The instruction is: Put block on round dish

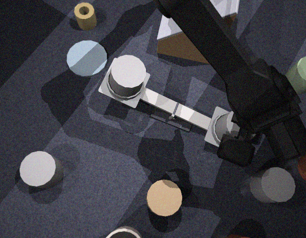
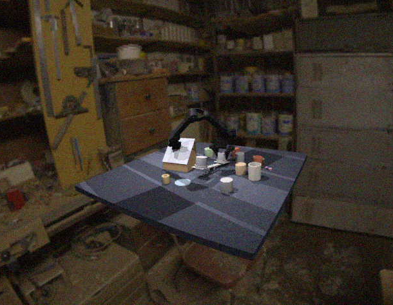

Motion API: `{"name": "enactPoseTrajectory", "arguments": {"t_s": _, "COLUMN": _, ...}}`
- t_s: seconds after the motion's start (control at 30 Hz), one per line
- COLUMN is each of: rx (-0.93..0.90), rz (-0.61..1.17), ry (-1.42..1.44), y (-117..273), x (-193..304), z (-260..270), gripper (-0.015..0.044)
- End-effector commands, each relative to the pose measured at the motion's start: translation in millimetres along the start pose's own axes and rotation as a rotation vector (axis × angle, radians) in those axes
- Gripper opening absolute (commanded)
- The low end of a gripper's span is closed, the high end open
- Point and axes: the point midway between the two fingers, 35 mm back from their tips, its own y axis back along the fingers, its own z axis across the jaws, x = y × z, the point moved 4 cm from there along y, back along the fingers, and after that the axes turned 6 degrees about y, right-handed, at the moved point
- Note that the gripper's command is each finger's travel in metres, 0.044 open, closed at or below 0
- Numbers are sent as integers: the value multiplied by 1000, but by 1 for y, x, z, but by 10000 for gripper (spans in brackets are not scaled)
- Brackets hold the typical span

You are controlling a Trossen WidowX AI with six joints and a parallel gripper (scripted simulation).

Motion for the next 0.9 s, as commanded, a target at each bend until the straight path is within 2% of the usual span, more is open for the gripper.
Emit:
{"name": "enactPoseTrajectory", "arguments": {"t_s": 0.0, "rx": 2, "rz": 3, "ry": 3, "y": -1, "x": 0, "z": 0, "gripper": 295}}
{"name": "enactPoseTrajectory", "arguments": {"t_s": 0.03, "rx": 2, "rz": 3, "ry": 3, "y": -1, "x": 0, "z": 0, "gripper": 288}}
{"name": "enactPoseTrajectory", "arguments": {"t_s": 0.4, "rx": 2, "rz": 1, "ry": 3, "y": 8, "x": -1, "z": -2, "gripper": 0}}
{"name": "enactPoseTrajectory", "arguments": {"t_s": 0.87, "rx": 3, "rz": -2, "ry": 4, "y": 25, "x": -3, "z": -4, "gripper": 0}}
